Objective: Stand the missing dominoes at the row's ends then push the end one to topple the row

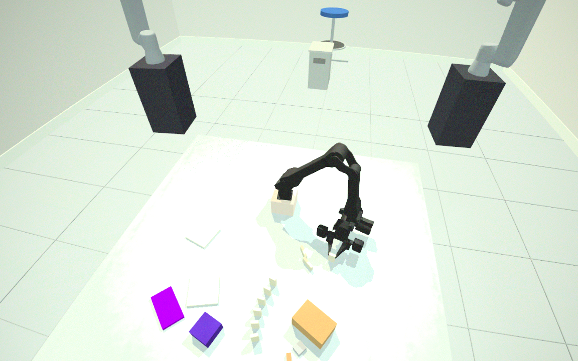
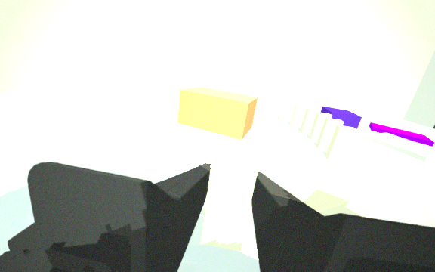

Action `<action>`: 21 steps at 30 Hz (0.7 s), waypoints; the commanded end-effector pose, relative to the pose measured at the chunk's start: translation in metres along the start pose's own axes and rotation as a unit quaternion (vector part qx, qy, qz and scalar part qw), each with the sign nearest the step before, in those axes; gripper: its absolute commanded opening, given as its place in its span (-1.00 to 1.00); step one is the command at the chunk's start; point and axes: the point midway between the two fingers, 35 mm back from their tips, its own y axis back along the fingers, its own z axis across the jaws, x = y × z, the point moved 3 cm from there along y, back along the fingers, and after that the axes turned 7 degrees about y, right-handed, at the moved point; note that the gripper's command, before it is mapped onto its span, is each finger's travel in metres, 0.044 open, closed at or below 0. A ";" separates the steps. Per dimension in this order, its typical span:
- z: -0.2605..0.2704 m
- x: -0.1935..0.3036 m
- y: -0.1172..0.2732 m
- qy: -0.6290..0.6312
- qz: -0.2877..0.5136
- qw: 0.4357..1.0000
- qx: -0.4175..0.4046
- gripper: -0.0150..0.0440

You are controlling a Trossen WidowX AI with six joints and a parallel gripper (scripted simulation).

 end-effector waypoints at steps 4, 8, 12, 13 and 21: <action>0.000 0.002 -0.001 0.000 0.000 1.000 0.000 -0.13; 0.000 0.002 -0.001 0.000 0.000 1.000 0.000 -0.04; 0.000 0.002 -0.001 0.000 0.000 1.000 0.000 0.32; 0.000 0.002 -0.001 0.000 0.000 1.000 0.000 0.41; 0.000 0.002 -0.001 0.000 0.000 1.000 0.000 1.00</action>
